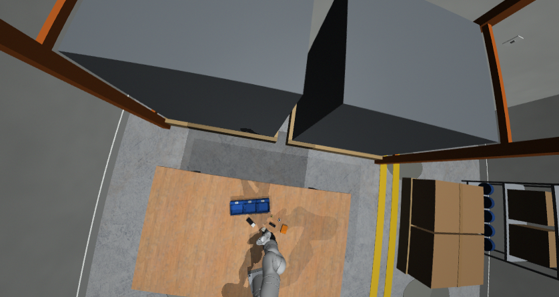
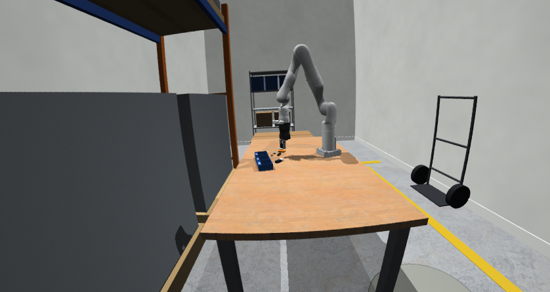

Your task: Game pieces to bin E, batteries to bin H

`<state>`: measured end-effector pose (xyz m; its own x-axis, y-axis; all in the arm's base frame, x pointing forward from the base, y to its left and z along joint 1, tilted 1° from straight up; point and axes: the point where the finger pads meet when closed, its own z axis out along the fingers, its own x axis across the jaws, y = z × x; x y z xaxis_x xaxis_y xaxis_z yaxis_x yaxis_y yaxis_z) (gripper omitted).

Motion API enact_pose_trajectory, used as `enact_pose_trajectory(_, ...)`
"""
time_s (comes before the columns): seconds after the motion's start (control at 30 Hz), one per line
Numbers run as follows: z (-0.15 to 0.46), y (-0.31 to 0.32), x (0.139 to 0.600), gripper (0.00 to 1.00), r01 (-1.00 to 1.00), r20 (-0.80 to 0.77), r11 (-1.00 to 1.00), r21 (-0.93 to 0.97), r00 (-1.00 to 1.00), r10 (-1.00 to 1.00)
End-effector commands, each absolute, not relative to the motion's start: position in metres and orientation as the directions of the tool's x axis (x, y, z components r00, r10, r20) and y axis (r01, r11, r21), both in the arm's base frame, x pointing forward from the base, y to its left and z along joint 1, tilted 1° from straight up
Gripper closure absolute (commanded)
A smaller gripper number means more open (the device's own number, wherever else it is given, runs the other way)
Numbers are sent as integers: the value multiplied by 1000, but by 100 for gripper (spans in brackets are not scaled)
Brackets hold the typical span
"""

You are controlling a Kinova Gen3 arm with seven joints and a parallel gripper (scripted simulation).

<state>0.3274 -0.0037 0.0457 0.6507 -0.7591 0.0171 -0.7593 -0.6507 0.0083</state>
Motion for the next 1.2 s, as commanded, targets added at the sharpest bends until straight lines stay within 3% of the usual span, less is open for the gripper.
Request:
enact_pose_trajectory(0.0, 46, -4, 328, 51, -759, 18, -651, 7, 651, -759)
enact_pose_trajectory(0.33, 53, -4, 328, 51, -759, 18, -651, 7, 651, -759)
enact_pose_trajectory(0.7, 53, 7, 392, 51, -759, 18, -651, 7, 651, -759)
enact_pose_trajectory(0.87, 53, 10, 410, 51, -653, 17, -757, 9, 757, -653)
enact_pose_trajectory(1.17, 53, 19, 463, 51, -259, 12, -966, 15, 966, -259)
